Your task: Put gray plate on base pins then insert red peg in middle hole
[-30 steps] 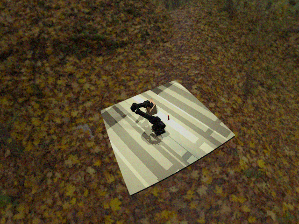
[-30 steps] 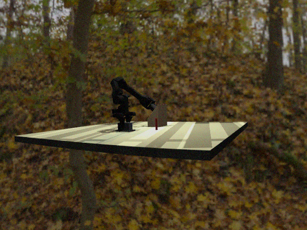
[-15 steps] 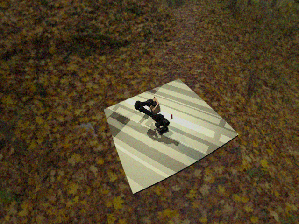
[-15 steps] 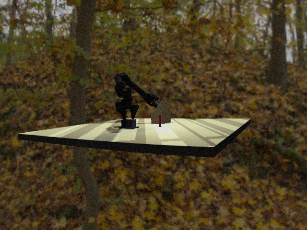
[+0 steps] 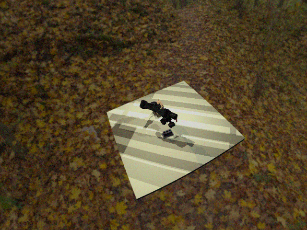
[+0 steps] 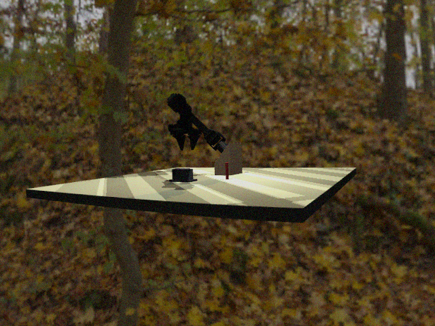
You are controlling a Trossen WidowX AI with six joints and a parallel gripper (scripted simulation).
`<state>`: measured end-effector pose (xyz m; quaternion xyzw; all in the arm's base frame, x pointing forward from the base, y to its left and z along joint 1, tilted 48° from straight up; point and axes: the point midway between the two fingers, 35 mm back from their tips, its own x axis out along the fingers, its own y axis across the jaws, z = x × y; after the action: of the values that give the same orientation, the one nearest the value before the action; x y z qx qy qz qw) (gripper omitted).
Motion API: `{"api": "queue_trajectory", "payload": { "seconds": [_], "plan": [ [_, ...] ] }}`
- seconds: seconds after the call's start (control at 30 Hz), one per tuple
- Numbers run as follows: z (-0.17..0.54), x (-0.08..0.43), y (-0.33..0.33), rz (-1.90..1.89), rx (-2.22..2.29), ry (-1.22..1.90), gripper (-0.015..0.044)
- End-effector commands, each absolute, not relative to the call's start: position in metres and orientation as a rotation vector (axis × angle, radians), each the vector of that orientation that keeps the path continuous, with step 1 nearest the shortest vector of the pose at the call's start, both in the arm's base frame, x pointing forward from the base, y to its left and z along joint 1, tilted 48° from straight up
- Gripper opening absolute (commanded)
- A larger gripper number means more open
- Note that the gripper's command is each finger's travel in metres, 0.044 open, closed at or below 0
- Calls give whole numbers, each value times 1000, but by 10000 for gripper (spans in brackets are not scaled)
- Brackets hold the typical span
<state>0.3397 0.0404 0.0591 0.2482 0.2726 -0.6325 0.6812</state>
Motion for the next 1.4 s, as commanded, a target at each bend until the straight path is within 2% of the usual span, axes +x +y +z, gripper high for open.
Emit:
{"api": "queue_trajectory", "payload": {
  "seconds": [0.0, 0.23, 0.3, 1.37],
  "plan": [
    [14, 306, 83, -1357, 434, 734, 440],
    [-48, 228, 127, -1255, 219, 886, 440],
    [-52, 220, 129, -1248, 199, 896, 440],
    [-98, 225, 82, -1249, 196, 899, 440]
  ]
}}
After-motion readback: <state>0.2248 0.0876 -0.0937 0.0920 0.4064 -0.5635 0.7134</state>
